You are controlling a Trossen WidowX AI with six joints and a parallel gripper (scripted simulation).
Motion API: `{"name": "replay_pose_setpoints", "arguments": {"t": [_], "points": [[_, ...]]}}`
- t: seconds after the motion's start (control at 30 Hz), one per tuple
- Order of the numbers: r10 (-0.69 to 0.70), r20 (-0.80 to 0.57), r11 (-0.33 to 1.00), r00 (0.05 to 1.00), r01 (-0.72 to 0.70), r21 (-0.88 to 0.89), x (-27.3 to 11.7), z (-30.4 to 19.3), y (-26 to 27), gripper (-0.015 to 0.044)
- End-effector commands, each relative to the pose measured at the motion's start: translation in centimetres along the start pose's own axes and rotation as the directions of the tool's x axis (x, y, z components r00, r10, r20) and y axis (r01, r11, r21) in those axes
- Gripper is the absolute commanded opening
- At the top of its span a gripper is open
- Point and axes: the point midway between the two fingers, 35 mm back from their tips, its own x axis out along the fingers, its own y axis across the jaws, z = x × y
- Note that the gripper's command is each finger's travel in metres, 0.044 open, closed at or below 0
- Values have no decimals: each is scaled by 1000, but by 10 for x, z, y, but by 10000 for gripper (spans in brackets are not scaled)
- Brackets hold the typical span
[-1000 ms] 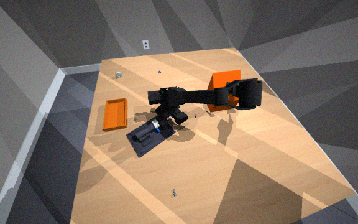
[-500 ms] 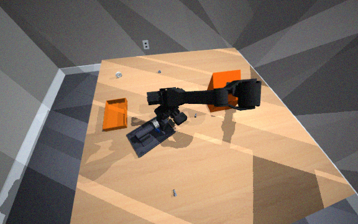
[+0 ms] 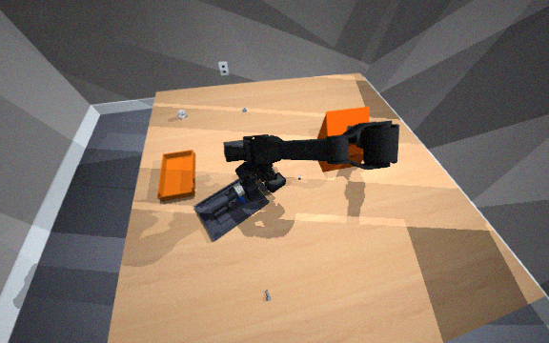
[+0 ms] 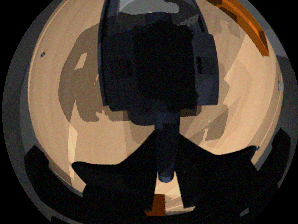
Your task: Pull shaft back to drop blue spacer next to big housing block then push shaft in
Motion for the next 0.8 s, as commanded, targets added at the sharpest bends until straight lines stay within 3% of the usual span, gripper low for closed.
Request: {"name": "replay_pose_setpoints", "arguments": {"t": [0.0,0.77], "points": [[3,9,1000,1000,-3,-1,-1,5,1,0],[3,9,1000,1000,-3,-2,-1,11,1,0]]}}
